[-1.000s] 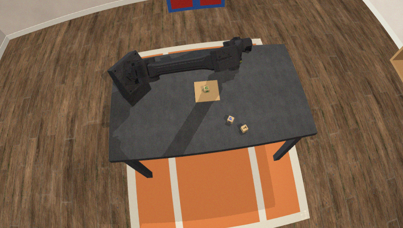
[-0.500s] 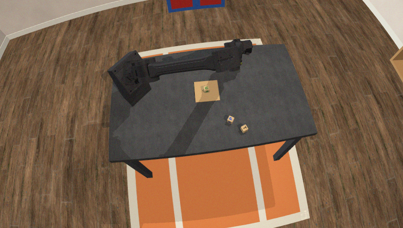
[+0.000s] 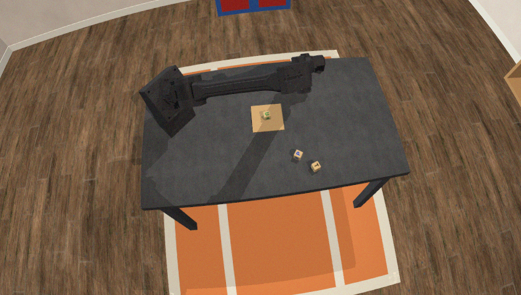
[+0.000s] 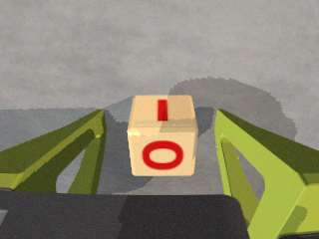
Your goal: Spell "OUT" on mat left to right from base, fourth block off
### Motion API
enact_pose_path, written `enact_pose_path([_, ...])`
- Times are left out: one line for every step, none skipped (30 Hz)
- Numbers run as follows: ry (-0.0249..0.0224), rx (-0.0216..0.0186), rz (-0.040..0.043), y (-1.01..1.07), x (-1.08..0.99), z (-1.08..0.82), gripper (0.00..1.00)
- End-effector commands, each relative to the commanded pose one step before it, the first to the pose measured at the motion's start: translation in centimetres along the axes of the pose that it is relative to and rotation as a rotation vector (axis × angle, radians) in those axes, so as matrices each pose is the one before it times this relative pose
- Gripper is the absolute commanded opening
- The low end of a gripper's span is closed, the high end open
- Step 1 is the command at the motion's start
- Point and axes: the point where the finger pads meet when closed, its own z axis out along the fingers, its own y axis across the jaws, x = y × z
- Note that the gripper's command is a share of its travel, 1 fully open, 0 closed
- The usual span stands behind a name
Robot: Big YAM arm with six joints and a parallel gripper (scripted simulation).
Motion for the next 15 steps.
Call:
enact_pose_path([-0.00963,0.00306,0.0027,-0.184,-0.621,0.675,0.63])
enact_pose_path([-0.00001,0.0,-0.00001,0.001,0.0,0.0,0.63])
enact_pose_path([-0.00003,-0.00002,-0.00003,0.002,-0.001,-0.002,0.63])
enact_pose_path([0.0,0.0,0.0,0.0,0.0,0.0,0.63])
enact_pose_path([0.0,0.0,0.0,0.0,0.0,0.0,0.63])
enact_pose_path([0.0,0.0,0.0,0.0,0.0,0.0,0.63])
enact_pose_path([0.00002,-0.00001,-0.00005,0.002,0.002,-0.001,0.63])
enact_pose_path([0.0,0.0,0.0,0.0,0.0,0.0,0.63])
enact_pose_path([0.0,0.0,0.0,0.0,0.0,0.0,0.63])
enact_pose_path([0.0,0.0,0.0,0.0,0.0,0.0,0.63])
enact_pose_path([0.0,0.0,0.0,0.0,0.0,0.0,0.63])
enact_pose_path([0.0,0.0,0.0,0.0,0.0,0.0,0.63])
enact_pose_path([0.0,0.0,0.0,0.0,0.0,0.0,0.63])
enact_pose_path([0.0,0.0,0.0,0.0,0.0,0.0,0.44])
enact_pose_path([0.0,0.0,0.0,0.0,0.0,0.0,0.44])
